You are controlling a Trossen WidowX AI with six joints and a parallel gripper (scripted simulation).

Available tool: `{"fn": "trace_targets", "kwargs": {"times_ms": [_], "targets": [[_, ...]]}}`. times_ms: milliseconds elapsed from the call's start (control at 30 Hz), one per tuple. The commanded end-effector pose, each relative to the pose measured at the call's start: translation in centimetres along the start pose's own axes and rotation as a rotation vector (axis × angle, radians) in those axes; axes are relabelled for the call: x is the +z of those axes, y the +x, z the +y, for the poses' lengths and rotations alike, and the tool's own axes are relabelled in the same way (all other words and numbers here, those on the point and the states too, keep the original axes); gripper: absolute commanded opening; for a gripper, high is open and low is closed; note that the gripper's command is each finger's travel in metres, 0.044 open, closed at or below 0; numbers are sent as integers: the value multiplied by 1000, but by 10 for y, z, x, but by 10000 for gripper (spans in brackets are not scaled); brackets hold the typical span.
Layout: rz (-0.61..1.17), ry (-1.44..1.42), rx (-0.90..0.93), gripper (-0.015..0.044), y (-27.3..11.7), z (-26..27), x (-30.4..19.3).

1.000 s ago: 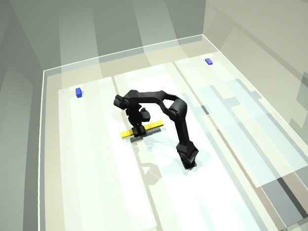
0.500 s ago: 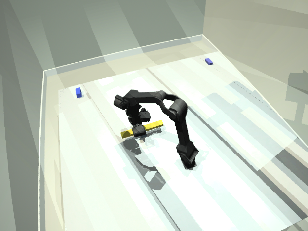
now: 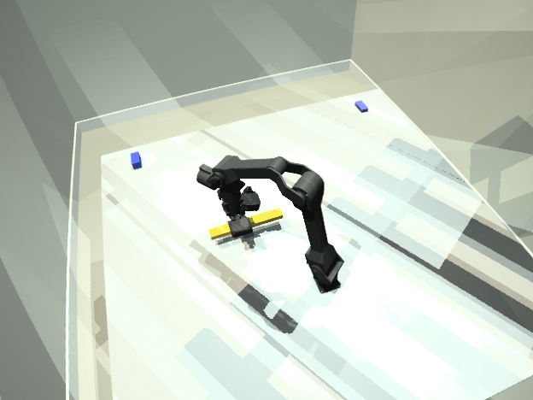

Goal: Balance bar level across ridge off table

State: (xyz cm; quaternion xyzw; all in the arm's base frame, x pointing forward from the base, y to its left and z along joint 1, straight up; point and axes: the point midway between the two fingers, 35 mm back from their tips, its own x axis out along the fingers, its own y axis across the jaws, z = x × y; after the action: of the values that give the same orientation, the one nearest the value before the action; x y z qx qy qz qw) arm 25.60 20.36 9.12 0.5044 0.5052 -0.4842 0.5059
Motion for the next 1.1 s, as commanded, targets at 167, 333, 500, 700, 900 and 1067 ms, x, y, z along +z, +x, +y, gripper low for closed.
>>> {"fn": "trace_targets", "kwargs": {"times_ms": [167,333,500,700,900,1067], "targets": [[0,0,0,0,0,0,0],[0,0,0,0,0,0,0],[0,0,0,0,0,0,0],[0,0,0,0,0,0,0],[0,0,0,79,0,0,0],[0,0,0,167,0,0,0]]}}
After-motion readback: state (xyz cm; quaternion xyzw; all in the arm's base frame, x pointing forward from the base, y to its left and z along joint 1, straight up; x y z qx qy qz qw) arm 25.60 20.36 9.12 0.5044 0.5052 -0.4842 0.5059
